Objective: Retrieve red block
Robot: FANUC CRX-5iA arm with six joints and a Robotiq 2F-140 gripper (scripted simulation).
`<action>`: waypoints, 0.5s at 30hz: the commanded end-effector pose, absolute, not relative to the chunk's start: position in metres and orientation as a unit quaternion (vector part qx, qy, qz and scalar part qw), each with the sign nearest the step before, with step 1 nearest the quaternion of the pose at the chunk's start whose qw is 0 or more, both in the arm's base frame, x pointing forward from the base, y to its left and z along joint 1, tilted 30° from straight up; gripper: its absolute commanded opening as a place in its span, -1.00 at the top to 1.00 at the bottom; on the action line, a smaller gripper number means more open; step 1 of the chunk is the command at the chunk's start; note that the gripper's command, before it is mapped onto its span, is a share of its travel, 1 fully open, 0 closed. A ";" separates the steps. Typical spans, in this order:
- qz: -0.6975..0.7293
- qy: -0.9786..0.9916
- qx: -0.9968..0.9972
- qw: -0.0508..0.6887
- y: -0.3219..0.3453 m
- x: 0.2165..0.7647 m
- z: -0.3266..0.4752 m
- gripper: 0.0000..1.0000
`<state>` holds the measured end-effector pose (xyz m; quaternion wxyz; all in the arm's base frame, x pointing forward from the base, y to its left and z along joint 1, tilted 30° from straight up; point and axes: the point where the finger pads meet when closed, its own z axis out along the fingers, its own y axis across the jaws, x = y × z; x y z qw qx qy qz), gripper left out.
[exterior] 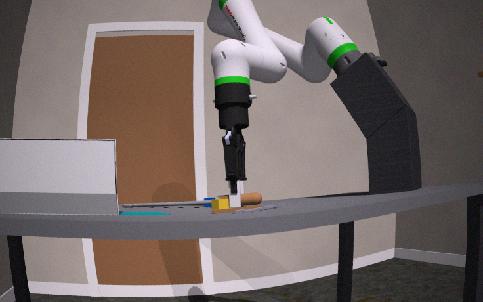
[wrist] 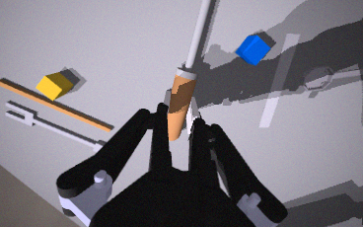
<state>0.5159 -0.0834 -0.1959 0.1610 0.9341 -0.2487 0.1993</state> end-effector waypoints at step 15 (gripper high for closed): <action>0.199 -0.249 0.934 0.161 -0.082 0.515 -0.192 1.00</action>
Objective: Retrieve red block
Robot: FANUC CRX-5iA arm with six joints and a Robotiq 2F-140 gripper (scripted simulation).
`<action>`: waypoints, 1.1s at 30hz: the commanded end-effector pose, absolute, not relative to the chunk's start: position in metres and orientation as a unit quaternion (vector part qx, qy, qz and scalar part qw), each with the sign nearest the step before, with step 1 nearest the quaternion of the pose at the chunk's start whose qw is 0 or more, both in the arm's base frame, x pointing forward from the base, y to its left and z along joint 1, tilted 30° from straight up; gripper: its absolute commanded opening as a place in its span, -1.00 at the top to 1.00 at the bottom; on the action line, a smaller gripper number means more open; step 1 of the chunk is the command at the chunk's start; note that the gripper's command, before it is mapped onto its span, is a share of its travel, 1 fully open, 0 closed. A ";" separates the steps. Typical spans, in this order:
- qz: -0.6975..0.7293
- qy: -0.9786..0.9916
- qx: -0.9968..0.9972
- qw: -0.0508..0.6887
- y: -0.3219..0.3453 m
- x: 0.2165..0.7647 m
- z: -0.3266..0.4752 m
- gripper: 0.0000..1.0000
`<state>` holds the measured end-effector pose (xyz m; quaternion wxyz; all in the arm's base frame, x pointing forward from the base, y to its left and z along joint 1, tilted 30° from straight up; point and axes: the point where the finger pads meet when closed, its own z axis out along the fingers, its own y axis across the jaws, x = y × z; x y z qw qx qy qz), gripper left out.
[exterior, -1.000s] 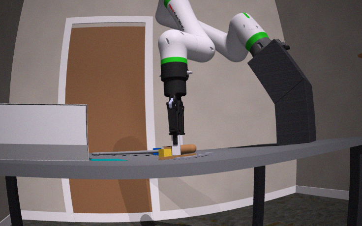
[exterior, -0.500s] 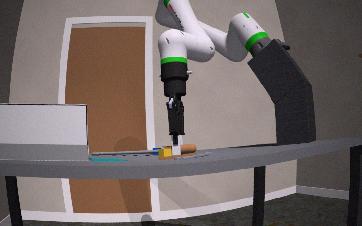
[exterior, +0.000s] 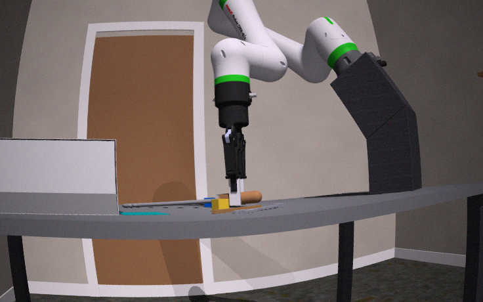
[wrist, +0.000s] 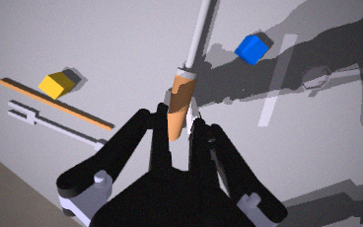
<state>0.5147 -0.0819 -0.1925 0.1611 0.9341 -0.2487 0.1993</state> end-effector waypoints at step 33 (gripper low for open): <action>0.146 0.023 0.966 0.210 -0.088 0.521 -0.188 1.00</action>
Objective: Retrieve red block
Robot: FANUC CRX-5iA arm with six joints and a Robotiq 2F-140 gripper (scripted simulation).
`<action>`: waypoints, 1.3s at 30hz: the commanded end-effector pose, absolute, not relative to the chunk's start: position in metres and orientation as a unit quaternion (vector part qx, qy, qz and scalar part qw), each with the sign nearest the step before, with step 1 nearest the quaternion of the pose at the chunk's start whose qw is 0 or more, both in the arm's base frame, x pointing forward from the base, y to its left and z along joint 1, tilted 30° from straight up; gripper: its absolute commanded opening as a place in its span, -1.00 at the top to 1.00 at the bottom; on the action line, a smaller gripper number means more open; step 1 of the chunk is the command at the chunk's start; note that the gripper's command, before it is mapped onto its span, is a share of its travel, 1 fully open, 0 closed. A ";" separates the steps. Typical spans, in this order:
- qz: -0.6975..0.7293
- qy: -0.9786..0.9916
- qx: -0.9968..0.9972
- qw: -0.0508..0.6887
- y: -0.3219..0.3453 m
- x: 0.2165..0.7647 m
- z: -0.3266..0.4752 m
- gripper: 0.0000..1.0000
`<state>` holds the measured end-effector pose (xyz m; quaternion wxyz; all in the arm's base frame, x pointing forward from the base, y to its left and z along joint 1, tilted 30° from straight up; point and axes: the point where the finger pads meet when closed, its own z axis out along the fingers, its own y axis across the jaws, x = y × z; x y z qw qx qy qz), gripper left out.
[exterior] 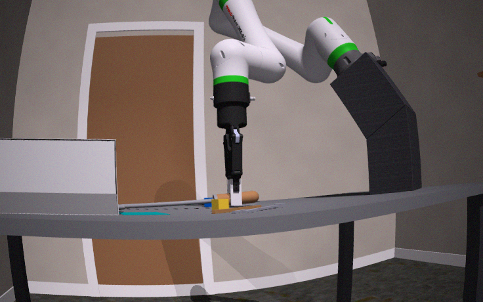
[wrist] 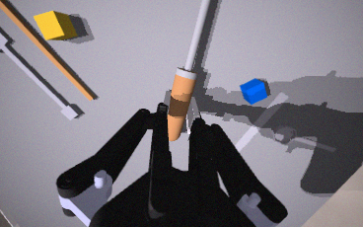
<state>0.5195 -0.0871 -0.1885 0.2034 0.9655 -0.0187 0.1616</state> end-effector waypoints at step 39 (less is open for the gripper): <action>0.123 0.127 0.958 0.225 -0.090 0.523 -0.186 1.00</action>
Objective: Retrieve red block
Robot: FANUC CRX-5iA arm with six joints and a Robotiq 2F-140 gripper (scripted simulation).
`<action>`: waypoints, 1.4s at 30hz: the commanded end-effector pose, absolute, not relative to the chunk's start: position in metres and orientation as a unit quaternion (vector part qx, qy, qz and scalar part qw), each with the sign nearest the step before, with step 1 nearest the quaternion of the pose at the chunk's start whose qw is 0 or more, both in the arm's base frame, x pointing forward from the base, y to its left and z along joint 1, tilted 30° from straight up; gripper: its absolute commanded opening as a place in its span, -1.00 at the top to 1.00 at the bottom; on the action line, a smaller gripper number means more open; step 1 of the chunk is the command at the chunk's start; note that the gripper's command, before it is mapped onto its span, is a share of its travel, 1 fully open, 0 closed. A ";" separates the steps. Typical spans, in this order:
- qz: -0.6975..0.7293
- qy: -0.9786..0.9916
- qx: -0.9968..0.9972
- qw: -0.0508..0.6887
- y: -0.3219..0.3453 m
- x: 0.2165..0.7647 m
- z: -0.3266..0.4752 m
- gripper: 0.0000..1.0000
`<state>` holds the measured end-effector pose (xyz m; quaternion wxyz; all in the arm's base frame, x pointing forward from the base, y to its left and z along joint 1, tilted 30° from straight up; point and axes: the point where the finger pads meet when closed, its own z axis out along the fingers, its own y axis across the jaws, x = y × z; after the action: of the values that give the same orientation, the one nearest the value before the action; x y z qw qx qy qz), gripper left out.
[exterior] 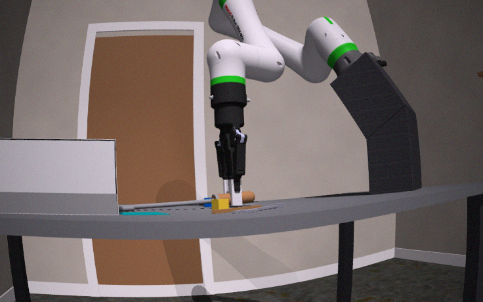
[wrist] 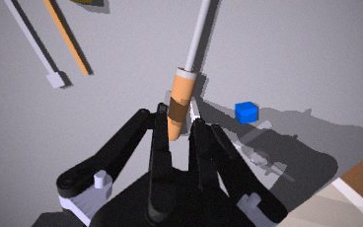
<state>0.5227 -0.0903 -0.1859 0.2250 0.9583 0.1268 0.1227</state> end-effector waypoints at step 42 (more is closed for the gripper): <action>0.123 0.127 0.958 0.225 -0.088 0.530 -0.185 1.00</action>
<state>0.5286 -0.0884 -0.1848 0.2249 0.9582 0.1269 0.1228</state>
